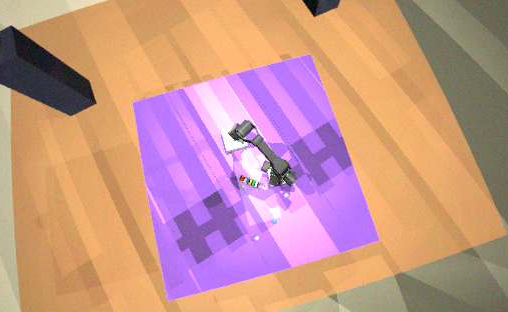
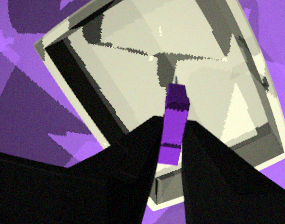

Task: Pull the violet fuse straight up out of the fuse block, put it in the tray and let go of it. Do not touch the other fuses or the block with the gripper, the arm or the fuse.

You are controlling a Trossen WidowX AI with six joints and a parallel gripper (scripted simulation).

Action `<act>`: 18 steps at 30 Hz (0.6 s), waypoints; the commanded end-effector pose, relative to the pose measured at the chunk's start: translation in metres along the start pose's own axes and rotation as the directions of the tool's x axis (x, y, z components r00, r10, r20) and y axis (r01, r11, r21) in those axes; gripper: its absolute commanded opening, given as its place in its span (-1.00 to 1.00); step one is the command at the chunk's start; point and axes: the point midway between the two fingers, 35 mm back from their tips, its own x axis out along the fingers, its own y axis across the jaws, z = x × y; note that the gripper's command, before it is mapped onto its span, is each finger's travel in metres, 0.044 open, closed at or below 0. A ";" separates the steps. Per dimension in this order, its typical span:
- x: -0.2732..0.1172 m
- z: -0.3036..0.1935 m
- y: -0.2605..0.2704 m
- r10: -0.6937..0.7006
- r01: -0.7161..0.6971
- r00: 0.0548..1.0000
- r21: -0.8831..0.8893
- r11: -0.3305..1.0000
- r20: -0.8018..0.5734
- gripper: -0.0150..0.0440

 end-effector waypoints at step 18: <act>-0.037 0.000 -0.001 -0.006 0.006 1.000 0.003 1.000 0.001 0.63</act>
